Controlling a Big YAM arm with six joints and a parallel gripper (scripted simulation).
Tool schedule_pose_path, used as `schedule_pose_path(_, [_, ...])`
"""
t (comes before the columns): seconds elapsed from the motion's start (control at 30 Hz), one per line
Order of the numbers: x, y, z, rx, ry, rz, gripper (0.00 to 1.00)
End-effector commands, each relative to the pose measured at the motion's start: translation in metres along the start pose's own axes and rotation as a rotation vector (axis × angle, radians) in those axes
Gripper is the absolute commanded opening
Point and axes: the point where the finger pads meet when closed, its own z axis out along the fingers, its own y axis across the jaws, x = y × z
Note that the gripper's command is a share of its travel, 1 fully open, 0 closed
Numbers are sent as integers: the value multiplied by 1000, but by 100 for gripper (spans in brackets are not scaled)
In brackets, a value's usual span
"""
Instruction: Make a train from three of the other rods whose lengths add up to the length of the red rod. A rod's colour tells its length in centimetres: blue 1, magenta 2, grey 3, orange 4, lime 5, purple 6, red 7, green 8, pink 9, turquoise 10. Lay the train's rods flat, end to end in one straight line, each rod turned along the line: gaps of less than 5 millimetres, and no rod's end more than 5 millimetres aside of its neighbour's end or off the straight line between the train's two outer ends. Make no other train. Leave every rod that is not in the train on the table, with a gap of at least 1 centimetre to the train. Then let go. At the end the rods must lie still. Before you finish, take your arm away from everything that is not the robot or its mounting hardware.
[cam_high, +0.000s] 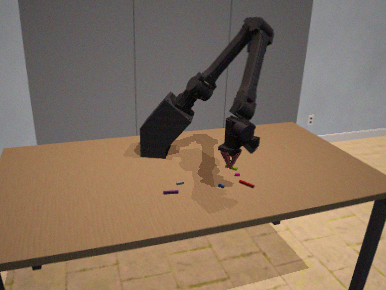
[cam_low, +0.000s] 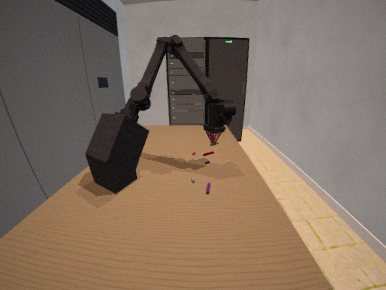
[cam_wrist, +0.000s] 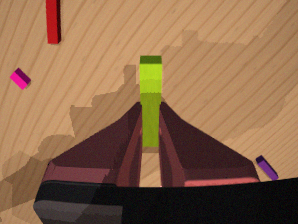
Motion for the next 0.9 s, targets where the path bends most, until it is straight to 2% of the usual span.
schedule_pose_path(0.0, [-1, -4, -7, 18, -13, 58, 5])
schedule_pose_path(0.27, [-4, -5, -6, 19, -17, 54, 5])
schedule_pose_path(0.37, [0, -1, 5, 5, -1, 50, 5])
schedule_pose_path(0.6, [2, 1, 17, 2, 4, 50, 5])
schedule_pose_path(0.87, [-4, 0, 49, 5, -5, 44, 5])
